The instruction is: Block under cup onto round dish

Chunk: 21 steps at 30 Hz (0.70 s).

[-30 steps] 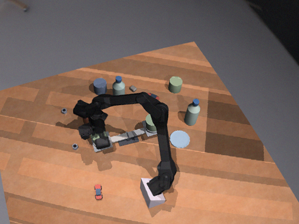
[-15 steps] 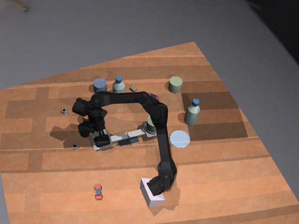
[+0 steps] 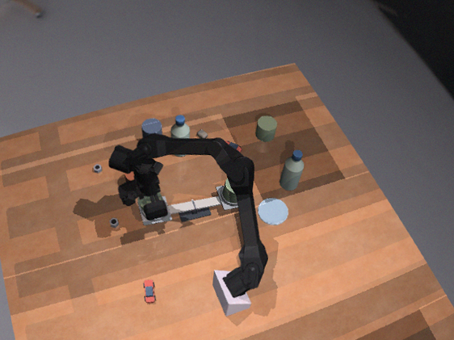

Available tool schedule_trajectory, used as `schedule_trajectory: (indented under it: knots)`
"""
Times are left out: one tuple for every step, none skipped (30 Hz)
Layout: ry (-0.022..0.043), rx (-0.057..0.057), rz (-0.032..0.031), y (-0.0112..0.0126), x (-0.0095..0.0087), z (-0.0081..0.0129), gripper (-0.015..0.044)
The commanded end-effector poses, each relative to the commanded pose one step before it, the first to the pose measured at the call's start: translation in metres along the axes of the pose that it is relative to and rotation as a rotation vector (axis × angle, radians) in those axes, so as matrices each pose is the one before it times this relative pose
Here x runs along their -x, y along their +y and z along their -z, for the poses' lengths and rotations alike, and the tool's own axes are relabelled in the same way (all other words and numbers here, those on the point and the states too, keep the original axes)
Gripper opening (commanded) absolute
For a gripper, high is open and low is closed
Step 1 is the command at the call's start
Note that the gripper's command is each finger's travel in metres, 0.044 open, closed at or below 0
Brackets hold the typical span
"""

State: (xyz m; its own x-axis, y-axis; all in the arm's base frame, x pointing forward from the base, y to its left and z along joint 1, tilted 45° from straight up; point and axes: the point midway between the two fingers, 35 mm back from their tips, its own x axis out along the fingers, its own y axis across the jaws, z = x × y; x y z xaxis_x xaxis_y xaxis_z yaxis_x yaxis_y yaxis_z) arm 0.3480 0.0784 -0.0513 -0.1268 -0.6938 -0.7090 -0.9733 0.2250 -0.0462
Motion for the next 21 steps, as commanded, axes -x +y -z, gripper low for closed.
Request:
schedule_trajectory:
  knots:
    - [-0.02708,-0.0109,0.01946,-0.00303,0.01137,-0.00706,0.0000]
    - [-0.00006,0.0000,-0.00001,-0.00001,0.00130,-0.00003,0.0000]
    - [-0.00006,0.0000,-0.00001,-0.00001,0.00130,-0.00003,0.0000]
    - [-0.00006,0.0000,-0.00001,0.00000,0.00130,-0.00002,0.0000]
    - [-0.00006,0.0000,-0.00001,0.00000,0.00130,-0.00002,0.0000]
    - [-0.00005,0.0000,-0.00001,0.00001,0.00130,-0.00002,0.0000]
    - [-0.00005,0.0000,-0.00001,0.00001,0.00130,-0.00001,0.0000]
    - [-0.00005,0.0000,-0.00001,0.00002,0.00131,-0.00001,0.0000]
    - [-0.00004,0.0000,-0.00001,0.00002,0.00131,0.00000,0.0000]
    - [-0.00004,0.0000,-0.00001,0.00003,0.00131,0.00000,0.0000]
    - [-0.00004,0.0000,-0.00001,0.00003,0.00131,0.00000,0.0000]
    - [-0.00004,0.0000,-0.00001,0.00004,0.00131,0.00001,0.0000]
    - [-0.00003,0.0000,-0.00001,0.00004,0.00131,0.00001,0.0000]
    - [-0.00003,0.0000,-0.00001,0.00005,0.00131,0.00001,0.0000]
    - [-0.00003,0.0000,-0.00001,0.00005,0.00131,0.00002,0.0000]
    - [-0.00002,0.0000,-0.00001,0.00006,0.00131,0.00002,0.0000]
    - [-0.00002,0.0000,-0.00002,0.00006,0.00131,0.00003,0.0000]
    - [-0.00002,0.0000,-0.00002,0.00007,0.00131,0.00003,0.0000]
    - [-0.00002,0.0000,-0.00002,0.00007,0.00131,0.00003,0.0000]
    - [-0.00001,0.0000,-0.00002,0.00008,0.00131,0.00004,0.0000]
    - [-0.00001,0.0000,-0.00002,0.00008,0.00131,0.00004,0.0000]
